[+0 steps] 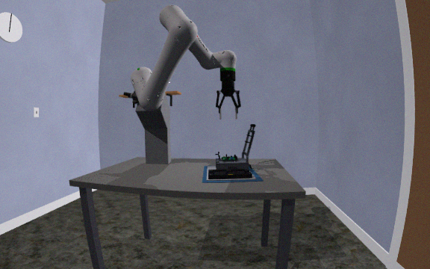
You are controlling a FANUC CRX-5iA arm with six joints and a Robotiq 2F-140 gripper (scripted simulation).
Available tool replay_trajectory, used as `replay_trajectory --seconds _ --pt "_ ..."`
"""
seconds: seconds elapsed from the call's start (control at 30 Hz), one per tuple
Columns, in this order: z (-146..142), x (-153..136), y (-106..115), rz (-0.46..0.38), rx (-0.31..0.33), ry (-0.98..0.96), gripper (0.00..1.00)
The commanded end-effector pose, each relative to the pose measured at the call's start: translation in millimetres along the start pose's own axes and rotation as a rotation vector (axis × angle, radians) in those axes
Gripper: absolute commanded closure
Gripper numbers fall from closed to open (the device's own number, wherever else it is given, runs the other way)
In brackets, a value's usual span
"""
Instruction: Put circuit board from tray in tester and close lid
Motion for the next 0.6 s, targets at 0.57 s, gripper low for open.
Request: replay_trajectory --seconds 0.57 --pt "-0.1 -0.1 1.3 0.0 0.0 0.0 0.7"
Point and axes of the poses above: the point where the finger pads meet when closed, its own y axis back along the fingers, its own z axis across the jaws, x = y × z, the point moved 10 cm from there along y, back along the fingers, and after that the axes turned 15 degrees about -y, right-handed, at the moved point
